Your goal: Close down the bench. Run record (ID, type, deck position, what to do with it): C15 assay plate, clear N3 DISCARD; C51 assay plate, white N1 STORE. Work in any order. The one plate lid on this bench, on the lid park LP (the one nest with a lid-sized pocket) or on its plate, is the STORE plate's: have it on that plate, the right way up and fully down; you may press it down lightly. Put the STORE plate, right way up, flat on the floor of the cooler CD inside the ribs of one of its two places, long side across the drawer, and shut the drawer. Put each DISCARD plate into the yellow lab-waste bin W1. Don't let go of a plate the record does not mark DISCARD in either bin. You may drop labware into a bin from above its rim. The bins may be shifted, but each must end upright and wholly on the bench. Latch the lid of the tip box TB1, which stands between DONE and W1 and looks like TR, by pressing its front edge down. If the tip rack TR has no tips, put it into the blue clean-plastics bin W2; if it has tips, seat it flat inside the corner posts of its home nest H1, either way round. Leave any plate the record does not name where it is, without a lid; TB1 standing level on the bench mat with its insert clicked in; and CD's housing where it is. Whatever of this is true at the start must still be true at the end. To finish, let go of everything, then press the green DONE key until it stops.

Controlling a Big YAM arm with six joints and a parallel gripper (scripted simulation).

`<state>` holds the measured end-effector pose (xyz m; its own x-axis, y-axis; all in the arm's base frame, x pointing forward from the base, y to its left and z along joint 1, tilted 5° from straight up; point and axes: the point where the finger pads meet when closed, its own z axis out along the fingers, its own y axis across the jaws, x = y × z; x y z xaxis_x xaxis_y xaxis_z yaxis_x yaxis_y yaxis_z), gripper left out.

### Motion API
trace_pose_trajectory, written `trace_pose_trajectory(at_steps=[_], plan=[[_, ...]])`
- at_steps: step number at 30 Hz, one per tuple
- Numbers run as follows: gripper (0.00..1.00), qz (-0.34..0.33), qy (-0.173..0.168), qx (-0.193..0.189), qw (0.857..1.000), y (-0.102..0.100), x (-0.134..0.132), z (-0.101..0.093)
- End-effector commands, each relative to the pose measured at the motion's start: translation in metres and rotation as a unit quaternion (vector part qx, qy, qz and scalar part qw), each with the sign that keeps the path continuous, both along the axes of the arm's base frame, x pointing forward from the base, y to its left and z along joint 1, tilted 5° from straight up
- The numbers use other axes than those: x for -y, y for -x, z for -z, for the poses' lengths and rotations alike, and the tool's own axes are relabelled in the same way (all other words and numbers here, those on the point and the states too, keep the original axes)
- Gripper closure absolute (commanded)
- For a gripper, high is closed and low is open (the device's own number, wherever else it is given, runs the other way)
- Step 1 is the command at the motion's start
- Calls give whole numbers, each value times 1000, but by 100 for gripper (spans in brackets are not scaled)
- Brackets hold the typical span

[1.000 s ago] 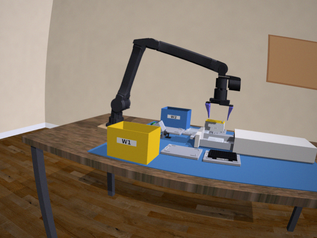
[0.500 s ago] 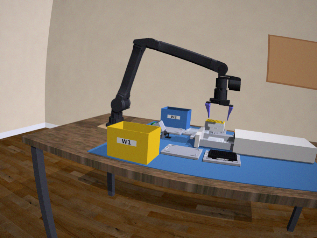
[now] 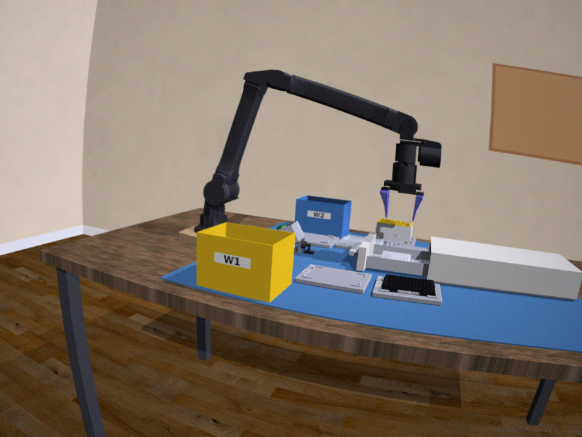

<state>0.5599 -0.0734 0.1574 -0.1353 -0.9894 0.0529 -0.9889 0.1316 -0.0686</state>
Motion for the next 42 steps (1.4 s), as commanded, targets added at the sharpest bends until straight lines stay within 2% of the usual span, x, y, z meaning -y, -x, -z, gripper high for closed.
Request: trace_pose_trajectory(at_steps=[1,5,7,22,24,39,42], plan=[[100,-4,1,25,1000,4,-11,-20],[100,-5,1,25,1000,20,-13,-16],[100,-5,1,25,1000,20,-13,-16],[100,-4,1,23,1000,78,-19,-1],[100,-4,1,23,1000,78,-19,-1],[100,-4,1,21,1000,136,-26,13],[100,-4,0,17,1000,140,-25,16]])
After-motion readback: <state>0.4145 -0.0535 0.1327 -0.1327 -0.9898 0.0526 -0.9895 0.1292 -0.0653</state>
